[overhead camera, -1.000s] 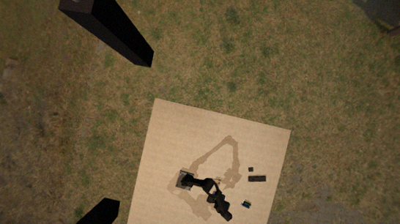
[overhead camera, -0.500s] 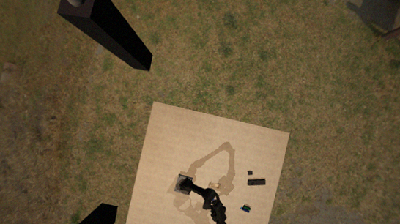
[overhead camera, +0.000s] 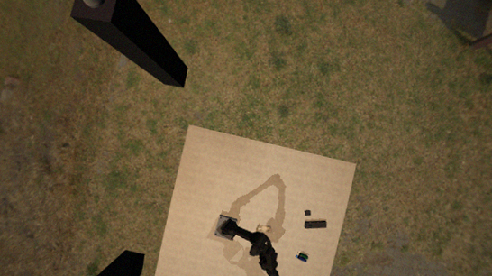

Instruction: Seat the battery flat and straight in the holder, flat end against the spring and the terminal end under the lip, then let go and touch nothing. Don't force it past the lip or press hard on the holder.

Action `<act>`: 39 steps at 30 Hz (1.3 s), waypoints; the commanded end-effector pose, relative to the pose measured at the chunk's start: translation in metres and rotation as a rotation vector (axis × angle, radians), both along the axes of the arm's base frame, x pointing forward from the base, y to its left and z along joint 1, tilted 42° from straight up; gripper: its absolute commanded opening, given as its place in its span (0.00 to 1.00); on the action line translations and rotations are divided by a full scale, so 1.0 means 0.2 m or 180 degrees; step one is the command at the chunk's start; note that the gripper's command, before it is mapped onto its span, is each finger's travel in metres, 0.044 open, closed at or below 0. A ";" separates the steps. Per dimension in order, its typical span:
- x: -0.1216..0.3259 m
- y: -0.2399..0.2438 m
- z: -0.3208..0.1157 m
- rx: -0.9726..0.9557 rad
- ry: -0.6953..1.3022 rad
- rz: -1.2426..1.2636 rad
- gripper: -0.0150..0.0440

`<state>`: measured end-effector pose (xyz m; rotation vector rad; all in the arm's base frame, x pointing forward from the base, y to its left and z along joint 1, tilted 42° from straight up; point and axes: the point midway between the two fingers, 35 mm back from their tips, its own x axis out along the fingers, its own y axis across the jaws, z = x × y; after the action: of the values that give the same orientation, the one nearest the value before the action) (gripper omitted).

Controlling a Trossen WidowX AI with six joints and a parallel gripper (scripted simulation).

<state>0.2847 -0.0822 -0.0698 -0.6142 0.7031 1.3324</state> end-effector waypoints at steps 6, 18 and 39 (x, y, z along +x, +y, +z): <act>0.00 0.05 -0.05 0.0020 0.0004 -0.0018 0.65; 0.00 0.07 -0.08 0.0023 0.0003 -0.0018 0.41; -0.02 -0.08 0.12 0.0021 0.0061 -0.0082 0.37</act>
<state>0.2823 -0.0998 -0.0493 -0.6026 0.7031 1.3181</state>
